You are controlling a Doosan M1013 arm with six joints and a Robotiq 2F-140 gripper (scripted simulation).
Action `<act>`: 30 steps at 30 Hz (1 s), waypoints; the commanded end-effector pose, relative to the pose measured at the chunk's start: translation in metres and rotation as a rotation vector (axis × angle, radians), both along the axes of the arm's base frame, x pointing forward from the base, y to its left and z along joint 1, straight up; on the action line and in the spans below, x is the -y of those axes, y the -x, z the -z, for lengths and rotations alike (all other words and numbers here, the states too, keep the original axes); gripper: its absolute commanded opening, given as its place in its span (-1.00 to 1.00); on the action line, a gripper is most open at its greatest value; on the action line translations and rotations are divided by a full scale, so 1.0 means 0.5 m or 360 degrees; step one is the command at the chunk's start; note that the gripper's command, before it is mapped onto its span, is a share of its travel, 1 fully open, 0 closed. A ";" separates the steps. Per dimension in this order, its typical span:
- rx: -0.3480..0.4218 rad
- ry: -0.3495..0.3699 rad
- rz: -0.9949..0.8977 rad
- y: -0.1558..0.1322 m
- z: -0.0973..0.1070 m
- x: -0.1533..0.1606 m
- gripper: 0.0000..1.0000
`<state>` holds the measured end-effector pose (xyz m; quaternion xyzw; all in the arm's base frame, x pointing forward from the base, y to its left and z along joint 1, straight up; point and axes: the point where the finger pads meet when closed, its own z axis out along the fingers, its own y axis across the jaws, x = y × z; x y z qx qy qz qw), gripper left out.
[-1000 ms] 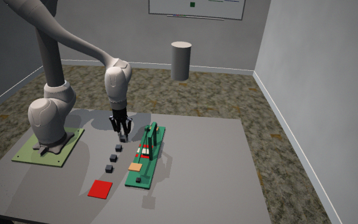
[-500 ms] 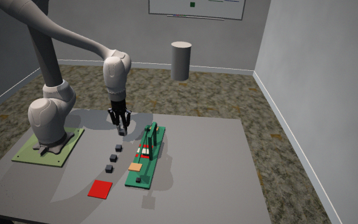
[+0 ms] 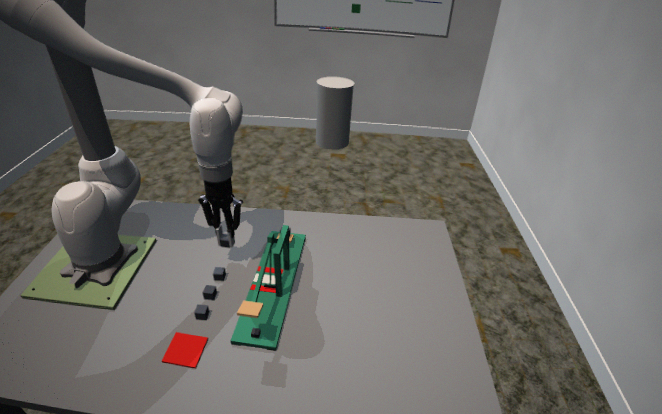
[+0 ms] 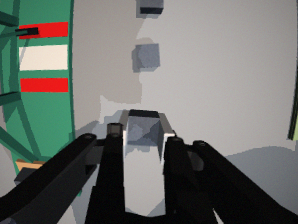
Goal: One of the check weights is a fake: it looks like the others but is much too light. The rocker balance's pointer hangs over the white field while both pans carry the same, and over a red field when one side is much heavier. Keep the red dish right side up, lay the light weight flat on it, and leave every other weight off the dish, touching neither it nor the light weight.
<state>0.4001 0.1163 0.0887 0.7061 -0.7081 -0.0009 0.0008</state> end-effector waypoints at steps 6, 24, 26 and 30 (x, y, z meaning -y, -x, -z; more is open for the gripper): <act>0.0000 0.0000 -0.0029 0.000 -0.002 0.003 -0.51; 0.0000 0.0000 -0.0074 -0.006 -0.118 0.234 -0.51; 0.0000 0.0000 -0.0074 -0.008 -0.140 0.279 -0.51; 0.0000 0.0000 -0.0074 -0.009 -0.174 0.347 -0.51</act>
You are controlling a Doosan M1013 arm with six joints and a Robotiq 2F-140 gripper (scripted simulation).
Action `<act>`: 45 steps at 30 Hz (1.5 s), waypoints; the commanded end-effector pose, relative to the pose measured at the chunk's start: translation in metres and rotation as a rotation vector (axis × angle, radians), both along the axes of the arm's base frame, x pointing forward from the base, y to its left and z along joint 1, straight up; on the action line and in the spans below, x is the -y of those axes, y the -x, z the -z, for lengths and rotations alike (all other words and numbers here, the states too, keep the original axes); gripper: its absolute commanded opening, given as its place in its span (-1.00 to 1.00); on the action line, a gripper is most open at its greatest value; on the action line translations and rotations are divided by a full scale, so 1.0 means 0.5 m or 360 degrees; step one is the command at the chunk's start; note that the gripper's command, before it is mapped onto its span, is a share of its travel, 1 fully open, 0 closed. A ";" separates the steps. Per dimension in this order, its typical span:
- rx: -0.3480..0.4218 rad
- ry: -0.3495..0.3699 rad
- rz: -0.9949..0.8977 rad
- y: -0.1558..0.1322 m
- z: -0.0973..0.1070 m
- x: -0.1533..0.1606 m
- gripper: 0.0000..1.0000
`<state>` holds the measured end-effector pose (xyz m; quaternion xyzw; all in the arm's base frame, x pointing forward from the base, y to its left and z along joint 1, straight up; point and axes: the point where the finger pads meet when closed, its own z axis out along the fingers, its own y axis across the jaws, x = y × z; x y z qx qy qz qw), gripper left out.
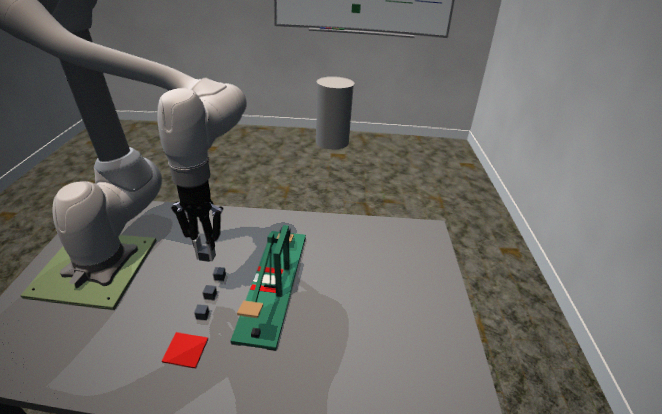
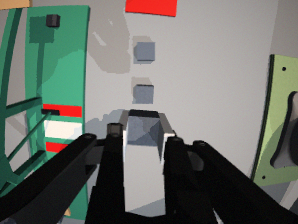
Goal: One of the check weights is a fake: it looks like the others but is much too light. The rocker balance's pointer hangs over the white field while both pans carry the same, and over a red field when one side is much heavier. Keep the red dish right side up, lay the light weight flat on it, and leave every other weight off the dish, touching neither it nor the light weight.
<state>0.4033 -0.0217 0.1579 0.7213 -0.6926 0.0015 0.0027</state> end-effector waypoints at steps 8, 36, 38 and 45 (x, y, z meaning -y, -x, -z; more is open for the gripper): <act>-0.0001 -0.0010 -0.0004 -0.006 -0.098 0.195 -0.51; -0.0001 -0.0010 -0.0004 -0.275 -0.156 0.298 -0.51; -0.0001 -0.0010 -0.0004 -0.321 -0.152 0.291 -0.51; -0.0001 -0.0010 -0.0004 -0.347 -0.149 0.287 -0.51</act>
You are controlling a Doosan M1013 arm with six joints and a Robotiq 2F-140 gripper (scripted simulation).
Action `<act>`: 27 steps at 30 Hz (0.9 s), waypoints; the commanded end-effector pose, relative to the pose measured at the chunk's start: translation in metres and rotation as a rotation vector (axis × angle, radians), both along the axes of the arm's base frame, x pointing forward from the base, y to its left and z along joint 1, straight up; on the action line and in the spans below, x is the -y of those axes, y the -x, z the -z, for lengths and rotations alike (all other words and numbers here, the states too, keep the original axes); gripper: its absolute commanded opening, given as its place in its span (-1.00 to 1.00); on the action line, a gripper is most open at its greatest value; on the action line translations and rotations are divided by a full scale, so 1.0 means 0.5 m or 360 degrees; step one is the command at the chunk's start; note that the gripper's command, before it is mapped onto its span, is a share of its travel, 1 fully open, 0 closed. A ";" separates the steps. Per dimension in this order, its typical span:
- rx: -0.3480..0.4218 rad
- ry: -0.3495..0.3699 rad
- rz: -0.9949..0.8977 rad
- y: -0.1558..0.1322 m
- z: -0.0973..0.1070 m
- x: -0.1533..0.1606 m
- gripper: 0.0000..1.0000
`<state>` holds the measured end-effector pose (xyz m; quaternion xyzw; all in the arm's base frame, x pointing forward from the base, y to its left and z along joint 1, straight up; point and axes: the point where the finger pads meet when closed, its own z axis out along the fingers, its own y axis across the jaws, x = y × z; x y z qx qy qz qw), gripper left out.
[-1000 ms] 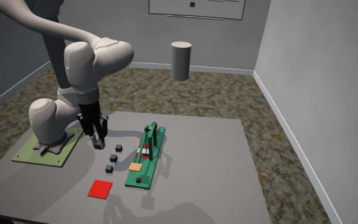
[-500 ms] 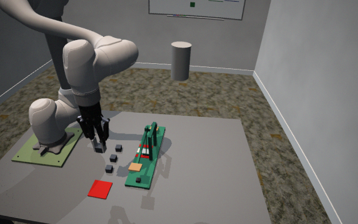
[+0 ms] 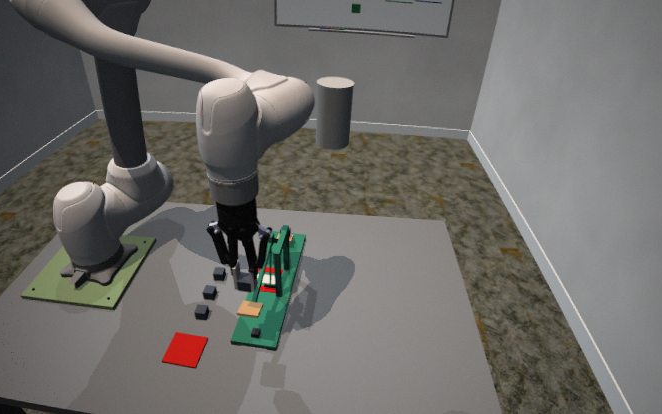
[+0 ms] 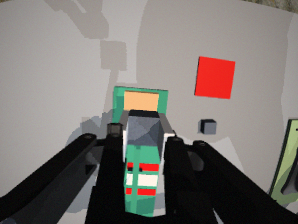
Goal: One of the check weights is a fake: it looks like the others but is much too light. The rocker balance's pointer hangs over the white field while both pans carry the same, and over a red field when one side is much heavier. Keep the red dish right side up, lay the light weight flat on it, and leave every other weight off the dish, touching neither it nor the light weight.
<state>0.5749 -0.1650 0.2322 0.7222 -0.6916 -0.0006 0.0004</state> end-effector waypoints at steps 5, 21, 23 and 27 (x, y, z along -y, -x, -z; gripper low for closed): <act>-0.0002 0.0000 0.0000 -0.004 0.000 0.000 -0.51; -0.0002 0.0000 0.0000 -0.004 0.033 0.000 -0.51; -0.0002 0.0000 0.0000 -0.005 0.045 0.000 -0.51; -0.0002 0.0000 0.0000 -0.005 0.072 0.001 -0.51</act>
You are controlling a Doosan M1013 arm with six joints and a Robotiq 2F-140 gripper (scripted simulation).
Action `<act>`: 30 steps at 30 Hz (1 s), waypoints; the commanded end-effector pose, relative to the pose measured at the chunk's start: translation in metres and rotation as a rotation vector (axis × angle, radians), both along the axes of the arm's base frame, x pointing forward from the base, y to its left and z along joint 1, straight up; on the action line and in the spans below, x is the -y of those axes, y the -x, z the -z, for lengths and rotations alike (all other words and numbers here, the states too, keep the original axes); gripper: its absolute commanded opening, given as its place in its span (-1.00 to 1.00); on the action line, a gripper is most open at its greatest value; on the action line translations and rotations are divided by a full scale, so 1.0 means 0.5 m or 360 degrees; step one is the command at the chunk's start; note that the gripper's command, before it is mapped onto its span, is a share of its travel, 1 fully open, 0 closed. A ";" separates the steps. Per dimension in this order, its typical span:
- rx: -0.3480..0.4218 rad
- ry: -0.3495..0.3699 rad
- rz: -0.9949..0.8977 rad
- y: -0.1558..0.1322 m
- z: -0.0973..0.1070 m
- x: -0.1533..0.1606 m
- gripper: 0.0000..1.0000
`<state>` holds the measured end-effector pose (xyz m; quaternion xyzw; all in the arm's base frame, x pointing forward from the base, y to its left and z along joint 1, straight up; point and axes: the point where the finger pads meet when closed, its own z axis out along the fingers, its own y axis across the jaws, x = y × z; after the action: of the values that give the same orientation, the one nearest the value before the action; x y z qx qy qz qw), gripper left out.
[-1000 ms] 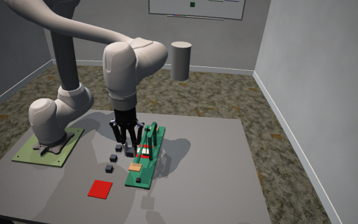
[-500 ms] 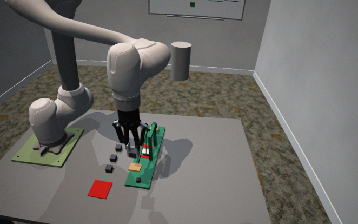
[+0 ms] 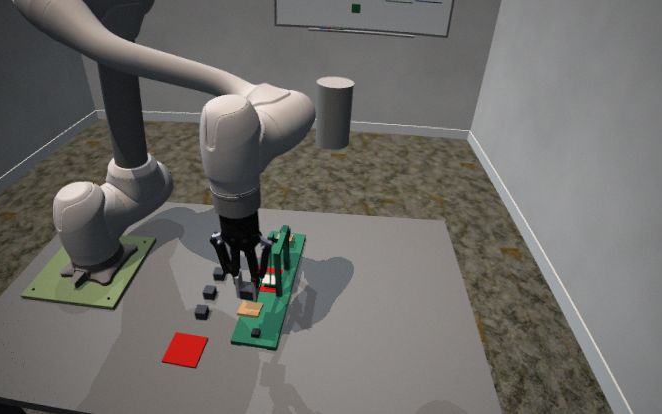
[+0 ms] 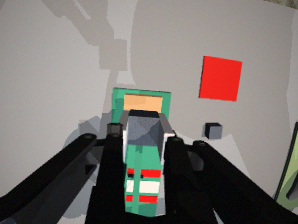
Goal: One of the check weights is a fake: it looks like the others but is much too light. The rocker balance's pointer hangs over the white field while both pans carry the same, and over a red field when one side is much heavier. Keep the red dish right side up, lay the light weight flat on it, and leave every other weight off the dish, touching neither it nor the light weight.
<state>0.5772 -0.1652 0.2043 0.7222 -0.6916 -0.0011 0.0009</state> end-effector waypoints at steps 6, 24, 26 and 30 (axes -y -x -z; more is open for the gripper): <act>0.0000 0.0000 0.0000 -0.001 0.041 0.000 -0.51; 0.0000 0.0000 0.0000 -0.001 0.074 0.000 -0.51; 0.0000 0.0000 0.0000 -0.001 0.074 0.000 -0.51; 0.0000 0.0000 0.0000 -0.001 0.074 0.000 -0.51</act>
<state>0.5777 -0.1654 0.1673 0.7222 -0.6916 -0.0010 0.0008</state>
